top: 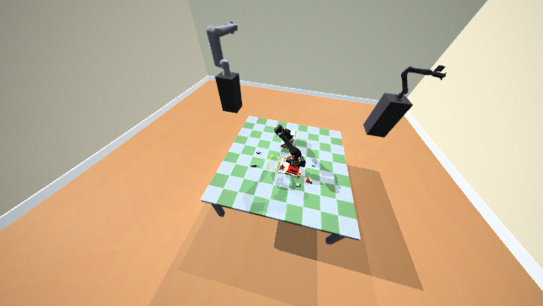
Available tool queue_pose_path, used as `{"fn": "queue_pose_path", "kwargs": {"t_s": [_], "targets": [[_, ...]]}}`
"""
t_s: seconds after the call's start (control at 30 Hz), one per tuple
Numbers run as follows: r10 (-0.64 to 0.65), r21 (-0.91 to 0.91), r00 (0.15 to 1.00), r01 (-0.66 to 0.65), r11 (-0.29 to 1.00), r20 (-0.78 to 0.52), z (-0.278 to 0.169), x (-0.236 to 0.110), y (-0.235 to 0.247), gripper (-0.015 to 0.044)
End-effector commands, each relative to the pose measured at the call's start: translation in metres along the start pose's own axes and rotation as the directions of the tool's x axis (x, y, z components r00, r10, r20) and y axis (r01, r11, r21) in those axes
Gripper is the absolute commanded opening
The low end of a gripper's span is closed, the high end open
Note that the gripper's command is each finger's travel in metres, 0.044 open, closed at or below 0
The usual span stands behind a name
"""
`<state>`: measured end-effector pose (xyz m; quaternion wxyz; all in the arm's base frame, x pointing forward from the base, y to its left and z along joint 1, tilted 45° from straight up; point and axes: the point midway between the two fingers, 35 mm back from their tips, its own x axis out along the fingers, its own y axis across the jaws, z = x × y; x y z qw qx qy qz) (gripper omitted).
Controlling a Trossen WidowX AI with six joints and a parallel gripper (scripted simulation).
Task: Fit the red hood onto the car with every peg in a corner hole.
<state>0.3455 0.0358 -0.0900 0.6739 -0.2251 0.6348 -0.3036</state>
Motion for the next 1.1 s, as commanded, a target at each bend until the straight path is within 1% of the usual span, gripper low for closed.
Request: {"fn": "queue_pose_path", "kwargs": {"t_s": [0.0, 1.07], "targets": [[-0.004, -0.001, 1.000, 0.004, 1.000, -0.002, -0.001, 0.005, -0.001, 0.0000], [-0.004, -0.004, 1.000, 0.004, 1.000, -0.002, -0.001, 0.015, 0.000, 0.0000]]}}
